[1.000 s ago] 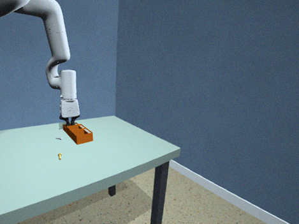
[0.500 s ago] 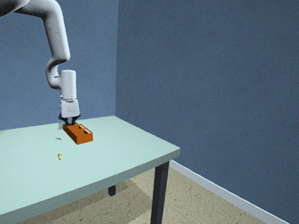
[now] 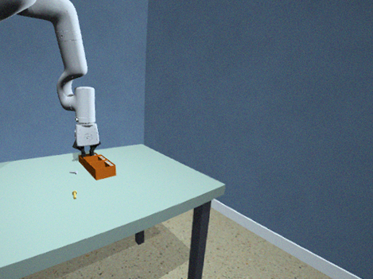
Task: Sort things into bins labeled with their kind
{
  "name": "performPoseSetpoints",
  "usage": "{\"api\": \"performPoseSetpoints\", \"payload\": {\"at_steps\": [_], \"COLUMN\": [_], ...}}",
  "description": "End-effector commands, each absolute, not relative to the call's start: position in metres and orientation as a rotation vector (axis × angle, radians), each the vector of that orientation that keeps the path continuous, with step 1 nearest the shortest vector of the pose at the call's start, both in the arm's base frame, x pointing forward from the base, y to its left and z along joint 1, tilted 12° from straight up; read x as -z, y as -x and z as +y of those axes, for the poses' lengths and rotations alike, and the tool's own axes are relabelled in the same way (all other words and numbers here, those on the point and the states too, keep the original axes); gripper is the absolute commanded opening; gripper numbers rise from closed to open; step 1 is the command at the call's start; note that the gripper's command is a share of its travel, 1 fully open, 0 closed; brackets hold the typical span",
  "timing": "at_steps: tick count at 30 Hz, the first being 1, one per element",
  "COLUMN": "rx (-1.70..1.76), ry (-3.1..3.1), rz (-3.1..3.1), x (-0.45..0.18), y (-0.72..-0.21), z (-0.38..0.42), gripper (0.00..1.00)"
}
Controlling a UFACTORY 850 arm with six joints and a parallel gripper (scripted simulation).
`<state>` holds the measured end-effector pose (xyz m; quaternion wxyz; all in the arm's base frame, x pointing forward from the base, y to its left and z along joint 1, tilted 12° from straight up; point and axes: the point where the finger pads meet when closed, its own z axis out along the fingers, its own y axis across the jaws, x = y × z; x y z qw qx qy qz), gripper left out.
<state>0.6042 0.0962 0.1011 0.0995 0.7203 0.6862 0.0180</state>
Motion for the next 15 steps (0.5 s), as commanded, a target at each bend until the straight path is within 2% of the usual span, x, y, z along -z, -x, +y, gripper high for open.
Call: {"api": "performPoseSetpoints", "payload": {"at_steps": [1,15], "rx": [-0.056,-0.056], "ry": [-2.129,-2.129], "rz": [2.028,2.028], "x": [-0.108,-0.124], "y": [-0.604,-0.601], "z": [0.097,0.099], "gripper": [0.29,0.29]}}
